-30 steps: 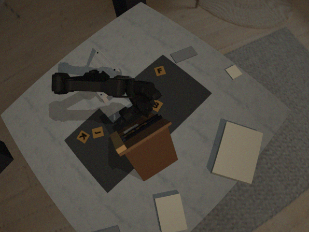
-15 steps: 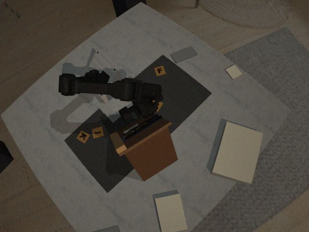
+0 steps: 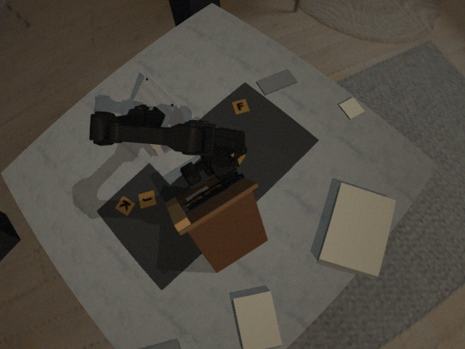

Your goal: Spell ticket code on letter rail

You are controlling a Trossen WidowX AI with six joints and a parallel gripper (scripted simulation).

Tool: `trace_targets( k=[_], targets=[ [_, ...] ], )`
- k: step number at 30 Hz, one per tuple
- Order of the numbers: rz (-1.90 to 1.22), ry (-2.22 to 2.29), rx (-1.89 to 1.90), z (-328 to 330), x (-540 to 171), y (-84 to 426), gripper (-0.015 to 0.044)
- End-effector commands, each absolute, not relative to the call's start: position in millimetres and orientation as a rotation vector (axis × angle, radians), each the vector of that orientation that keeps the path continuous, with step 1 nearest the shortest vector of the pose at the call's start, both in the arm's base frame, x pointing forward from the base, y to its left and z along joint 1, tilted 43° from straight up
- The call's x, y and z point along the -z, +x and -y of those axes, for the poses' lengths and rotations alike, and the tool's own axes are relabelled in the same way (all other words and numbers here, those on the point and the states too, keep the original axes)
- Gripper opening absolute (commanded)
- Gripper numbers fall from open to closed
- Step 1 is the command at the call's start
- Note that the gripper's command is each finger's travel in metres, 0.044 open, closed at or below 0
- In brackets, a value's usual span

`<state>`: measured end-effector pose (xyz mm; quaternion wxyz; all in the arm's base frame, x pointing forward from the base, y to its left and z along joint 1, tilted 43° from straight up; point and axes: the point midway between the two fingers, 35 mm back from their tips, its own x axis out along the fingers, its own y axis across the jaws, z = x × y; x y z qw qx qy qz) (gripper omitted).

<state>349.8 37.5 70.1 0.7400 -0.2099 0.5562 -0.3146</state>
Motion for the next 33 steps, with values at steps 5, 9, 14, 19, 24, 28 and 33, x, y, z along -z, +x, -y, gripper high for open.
trace_targets(
  k=[5,9,14,19,24,28,33],
  targets=[
    [-1.219,-0.460,0.686,-35.8,-69.4,354.4,0.0000],
    [-1.219,-0.460,0.686,-34.7,-69.0,356.0,0.0000],
    [-1.219,-0.460,0.687,-33.2,-68.3,357.9,0.0000],
    [-1.219,-0.460,0.687,-31.7,-67.7,359.8,0.0000],
    [-1.219,-0.460,0.687,-30.2,-67.0,361.7,0.0000],
    [-1.218,-0.460,0.687,-29.1,-66.5,363.2,0.0000],
    [-1.218,-0.460,0.687,-27.6,-65.8,365.1,0.0000]
  ],
)
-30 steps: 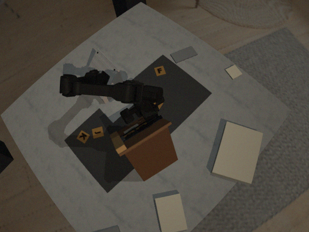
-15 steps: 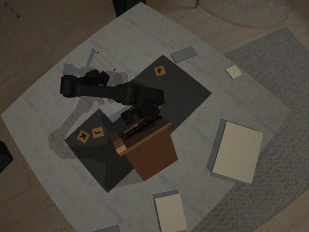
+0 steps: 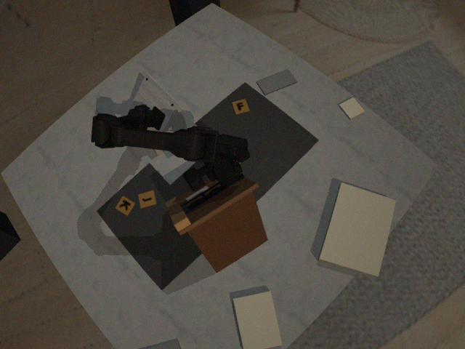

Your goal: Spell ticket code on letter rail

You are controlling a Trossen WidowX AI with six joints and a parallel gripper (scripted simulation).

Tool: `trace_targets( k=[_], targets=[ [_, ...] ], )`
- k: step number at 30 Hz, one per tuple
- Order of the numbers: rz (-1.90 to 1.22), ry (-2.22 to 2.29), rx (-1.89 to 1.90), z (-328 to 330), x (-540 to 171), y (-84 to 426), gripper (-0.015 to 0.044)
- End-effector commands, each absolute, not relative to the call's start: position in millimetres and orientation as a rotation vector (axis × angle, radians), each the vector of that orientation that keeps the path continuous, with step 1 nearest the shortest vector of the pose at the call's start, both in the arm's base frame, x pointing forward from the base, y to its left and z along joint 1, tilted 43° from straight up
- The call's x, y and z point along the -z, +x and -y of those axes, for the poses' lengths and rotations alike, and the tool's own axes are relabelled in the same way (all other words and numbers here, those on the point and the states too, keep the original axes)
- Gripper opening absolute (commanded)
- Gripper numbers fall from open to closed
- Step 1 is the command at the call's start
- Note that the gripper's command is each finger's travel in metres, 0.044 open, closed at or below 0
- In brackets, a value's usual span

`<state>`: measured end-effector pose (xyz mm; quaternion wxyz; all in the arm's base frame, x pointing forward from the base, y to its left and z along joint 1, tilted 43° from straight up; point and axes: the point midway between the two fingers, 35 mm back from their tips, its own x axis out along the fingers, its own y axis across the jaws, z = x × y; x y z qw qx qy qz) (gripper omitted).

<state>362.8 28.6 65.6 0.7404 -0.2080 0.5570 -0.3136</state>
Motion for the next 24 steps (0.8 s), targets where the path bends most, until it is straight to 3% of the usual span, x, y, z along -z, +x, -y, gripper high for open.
trace_targets(
  k=[1,24],
  targets=[
    [-1.218,-0.460,0.687,-27.3,-65.7,365.5,0.0000],
    [-1.218,-0.461,0.687,-23.0,-66.6,365.6,0.0000]
  ],
)
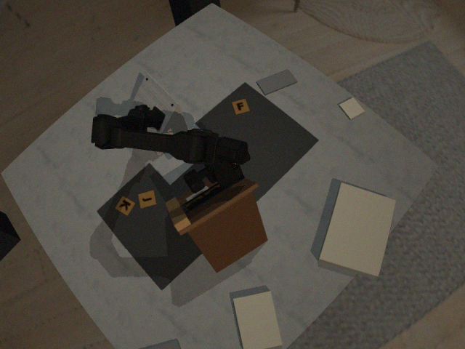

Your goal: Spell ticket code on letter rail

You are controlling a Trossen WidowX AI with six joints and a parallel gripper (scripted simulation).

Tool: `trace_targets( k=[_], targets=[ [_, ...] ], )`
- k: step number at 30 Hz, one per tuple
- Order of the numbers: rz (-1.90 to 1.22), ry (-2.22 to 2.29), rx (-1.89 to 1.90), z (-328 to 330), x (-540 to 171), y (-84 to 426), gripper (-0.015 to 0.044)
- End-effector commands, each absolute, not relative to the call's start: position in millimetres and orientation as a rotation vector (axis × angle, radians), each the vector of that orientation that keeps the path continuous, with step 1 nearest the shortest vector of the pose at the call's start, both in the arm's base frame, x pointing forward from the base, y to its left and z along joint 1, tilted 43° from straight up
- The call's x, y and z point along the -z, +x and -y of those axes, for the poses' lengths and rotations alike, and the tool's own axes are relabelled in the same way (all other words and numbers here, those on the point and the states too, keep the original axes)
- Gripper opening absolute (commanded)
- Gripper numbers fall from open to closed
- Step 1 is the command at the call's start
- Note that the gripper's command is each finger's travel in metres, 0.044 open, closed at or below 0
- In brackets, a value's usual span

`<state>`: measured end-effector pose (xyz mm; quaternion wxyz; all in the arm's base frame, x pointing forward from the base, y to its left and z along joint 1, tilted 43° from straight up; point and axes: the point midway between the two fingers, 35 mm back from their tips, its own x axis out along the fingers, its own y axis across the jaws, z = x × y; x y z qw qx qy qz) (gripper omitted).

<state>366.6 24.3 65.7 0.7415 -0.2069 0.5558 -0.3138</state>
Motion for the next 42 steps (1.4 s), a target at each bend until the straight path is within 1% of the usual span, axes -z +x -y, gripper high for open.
trace_targets(
  k=[1,42],
  targets=[
    [-1.218,-0.461,0.687,-22.8,-66.8,365.5,0.0000],
    [-1.218,-0.461,0.687,-15.0,-74.6,362.8,0.0000]
  ],
)
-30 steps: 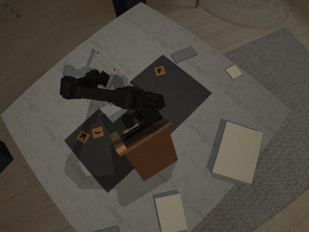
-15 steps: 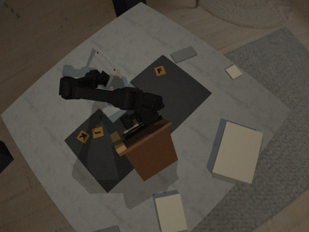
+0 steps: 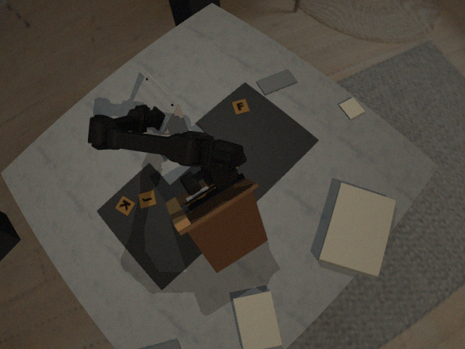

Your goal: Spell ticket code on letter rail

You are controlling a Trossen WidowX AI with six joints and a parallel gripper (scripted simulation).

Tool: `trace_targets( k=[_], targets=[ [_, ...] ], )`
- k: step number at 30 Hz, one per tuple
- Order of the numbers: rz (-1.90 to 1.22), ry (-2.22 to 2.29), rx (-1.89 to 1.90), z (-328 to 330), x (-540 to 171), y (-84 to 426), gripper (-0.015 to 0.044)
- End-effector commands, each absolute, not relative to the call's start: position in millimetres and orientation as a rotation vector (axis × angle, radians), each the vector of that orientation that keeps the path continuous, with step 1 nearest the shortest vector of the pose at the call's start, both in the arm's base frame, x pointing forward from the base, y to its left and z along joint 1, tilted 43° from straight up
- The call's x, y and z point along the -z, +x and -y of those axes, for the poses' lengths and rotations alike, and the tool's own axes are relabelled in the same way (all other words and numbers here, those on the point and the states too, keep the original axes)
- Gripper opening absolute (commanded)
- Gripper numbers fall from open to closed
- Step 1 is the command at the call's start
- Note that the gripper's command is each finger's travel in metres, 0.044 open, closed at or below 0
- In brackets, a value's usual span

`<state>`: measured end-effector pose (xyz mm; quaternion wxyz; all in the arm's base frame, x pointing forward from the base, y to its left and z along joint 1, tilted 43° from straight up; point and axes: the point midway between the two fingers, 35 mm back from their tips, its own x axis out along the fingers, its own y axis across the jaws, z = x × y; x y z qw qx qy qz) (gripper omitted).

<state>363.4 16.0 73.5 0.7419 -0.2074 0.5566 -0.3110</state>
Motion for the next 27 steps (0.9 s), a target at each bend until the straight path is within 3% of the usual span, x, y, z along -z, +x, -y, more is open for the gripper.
trace_targets(
  k=[1,24,27],
  targets=[
    [-1.218,-0.461,0.687,-16.9,-74.5,361.6,0.0000],
    [-1.220,-0.461,0.686,-32.4,-82.5,340.1,0.0000],
    [-1.148,-0.501,0.666,-42.4,-96.6,332.2,0.0079]
  ],
)
